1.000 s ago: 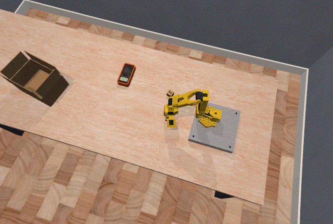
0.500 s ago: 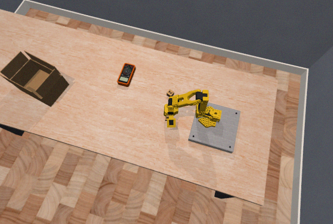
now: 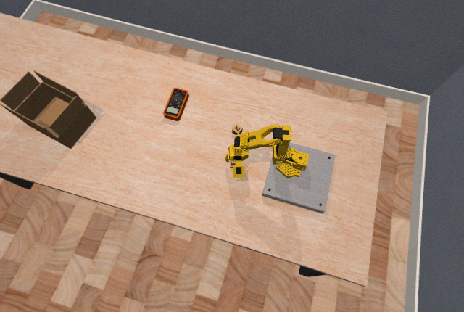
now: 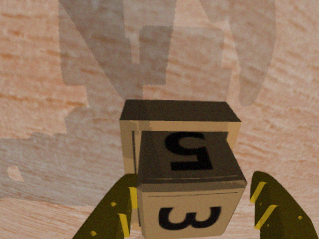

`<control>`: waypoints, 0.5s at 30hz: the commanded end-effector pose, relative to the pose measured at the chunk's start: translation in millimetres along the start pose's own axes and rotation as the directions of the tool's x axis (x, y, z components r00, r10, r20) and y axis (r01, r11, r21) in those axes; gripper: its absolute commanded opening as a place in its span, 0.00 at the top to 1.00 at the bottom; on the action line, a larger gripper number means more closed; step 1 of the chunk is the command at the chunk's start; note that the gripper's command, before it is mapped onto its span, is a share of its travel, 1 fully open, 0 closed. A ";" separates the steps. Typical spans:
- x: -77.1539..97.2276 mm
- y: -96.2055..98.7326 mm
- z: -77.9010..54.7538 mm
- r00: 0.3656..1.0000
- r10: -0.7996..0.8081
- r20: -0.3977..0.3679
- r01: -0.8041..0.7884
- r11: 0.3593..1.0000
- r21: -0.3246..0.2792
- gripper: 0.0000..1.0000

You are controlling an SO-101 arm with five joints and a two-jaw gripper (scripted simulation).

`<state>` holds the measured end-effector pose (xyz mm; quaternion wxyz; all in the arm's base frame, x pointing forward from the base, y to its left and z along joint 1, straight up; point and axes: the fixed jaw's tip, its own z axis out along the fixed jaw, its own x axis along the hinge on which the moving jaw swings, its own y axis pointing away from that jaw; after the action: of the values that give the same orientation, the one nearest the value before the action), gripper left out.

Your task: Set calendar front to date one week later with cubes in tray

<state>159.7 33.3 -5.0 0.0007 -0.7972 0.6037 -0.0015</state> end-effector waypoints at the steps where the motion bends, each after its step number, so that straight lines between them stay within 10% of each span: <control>1: 0.8 4.1 3.7 1.000 -0.003 0.003 0.003 1.000 -0.020 0.69; 15: 0.8 4.1 3.6 1.000 -0.003 0.003 0.003 1.000 -0.020 0.64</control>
<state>159.7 33.3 -5.0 0.0007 -0.7972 0.6037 -0.0015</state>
